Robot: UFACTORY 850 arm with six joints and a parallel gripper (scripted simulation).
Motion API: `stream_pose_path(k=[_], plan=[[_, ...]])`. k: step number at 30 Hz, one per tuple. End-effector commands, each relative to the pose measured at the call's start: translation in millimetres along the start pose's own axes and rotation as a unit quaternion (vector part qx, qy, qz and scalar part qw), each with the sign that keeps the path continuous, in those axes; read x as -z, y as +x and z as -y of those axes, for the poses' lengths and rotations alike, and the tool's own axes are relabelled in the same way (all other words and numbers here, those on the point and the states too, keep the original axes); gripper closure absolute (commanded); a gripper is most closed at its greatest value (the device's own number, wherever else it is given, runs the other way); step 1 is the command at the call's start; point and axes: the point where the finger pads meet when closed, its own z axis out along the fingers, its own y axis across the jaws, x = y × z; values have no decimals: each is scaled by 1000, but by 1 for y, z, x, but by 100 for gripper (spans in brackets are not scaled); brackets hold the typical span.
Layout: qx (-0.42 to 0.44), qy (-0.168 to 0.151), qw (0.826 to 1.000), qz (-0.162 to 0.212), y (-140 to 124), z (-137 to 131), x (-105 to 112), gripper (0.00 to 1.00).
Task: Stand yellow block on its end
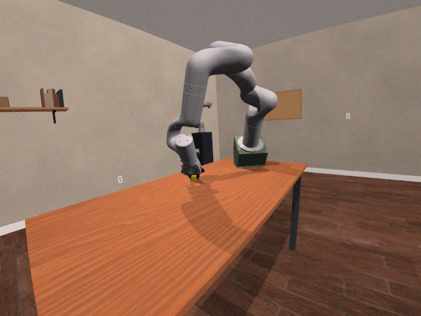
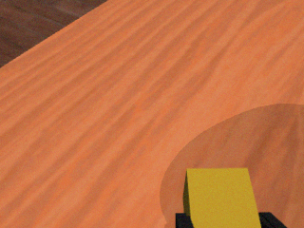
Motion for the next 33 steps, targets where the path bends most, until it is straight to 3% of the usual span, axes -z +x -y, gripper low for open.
stream_pose_path(k=[1,10,33], plan=[[0,0,1000,0,3,0,3,66],[0,0,1000,0,27,0,30,66],[0,0,1000,0,30,0,33,66]])
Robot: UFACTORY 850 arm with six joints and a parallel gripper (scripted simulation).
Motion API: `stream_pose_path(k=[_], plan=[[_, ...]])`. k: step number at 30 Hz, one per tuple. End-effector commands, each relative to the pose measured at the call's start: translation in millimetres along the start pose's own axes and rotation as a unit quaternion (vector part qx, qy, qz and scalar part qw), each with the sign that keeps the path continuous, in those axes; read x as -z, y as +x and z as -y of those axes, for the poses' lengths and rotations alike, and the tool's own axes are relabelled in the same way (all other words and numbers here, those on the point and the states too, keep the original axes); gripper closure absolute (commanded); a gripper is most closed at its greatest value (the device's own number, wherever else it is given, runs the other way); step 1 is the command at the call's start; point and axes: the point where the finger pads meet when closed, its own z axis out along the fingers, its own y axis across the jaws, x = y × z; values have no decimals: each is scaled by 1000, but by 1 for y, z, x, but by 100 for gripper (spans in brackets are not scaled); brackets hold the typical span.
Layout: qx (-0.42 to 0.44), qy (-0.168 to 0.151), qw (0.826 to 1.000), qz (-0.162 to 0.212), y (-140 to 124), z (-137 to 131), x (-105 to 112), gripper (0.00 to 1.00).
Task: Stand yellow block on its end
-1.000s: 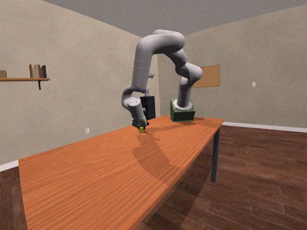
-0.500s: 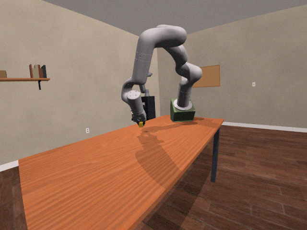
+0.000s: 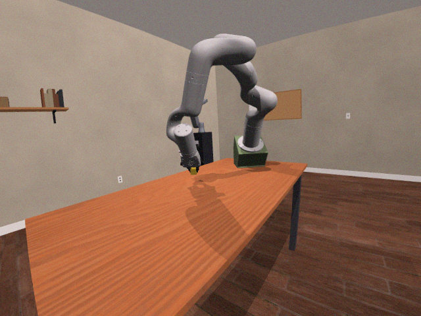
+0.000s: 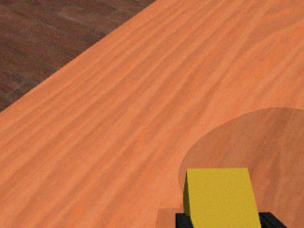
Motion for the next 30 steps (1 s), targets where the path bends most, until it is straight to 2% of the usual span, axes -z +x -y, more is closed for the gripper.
stream_pose_path(k=[1,18,23,28,30], plan=[[0,0,1000,0,0,0,1,66],[0,-1,1000,3,0,0,0,66],[2,-9,1000,22,-1,-3,0,66],[4,-17,998,58,-2,-7,-1,66],[4,-17,998,58,-2,-7,-1,66]])
